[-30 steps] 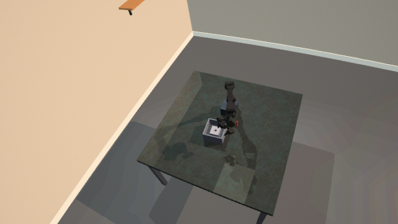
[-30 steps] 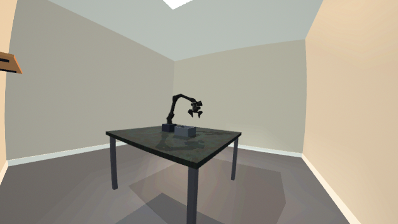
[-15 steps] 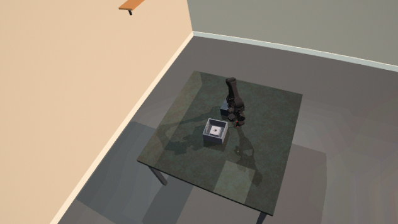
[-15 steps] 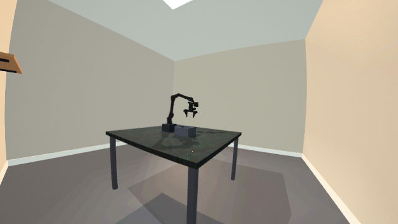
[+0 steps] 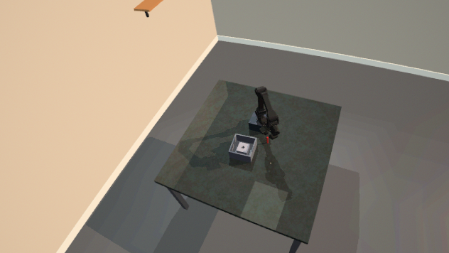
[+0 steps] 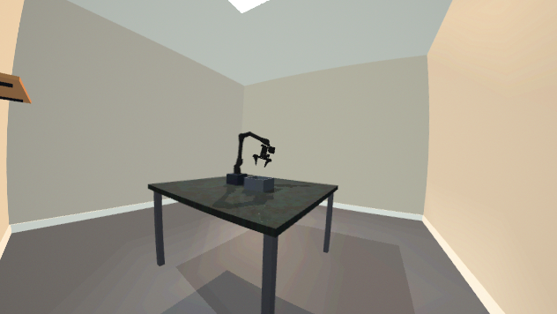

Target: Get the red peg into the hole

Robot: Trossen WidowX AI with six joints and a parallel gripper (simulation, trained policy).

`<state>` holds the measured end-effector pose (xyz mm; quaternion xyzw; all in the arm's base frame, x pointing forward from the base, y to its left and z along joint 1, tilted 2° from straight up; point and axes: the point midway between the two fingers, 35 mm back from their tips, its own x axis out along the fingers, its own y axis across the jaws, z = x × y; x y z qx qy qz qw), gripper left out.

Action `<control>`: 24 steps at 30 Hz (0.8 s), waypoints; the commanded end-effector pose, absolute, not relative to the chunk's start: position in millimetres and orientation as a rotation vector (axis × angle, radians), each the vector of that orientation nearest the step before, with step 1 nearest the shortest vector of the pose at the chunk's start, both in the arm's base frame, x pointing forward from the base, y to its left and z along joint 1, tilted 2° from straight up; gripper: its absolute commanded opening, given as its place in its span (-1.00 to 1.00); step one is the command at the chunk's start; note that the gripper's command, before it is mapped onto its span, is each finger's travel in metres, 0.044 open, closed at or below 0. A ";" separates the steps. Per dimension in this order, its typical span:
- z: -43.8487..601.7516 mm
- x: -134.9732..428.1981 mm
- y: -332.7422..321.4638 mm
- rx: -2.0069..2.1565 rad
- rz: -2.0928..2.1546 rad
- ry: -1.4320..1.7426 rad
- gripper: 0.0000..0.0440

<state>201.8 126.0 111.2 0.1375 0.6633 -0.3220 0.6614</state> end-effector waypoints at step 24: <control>24.4 177.3 119.7 0.309 -0.820 1.589 1.00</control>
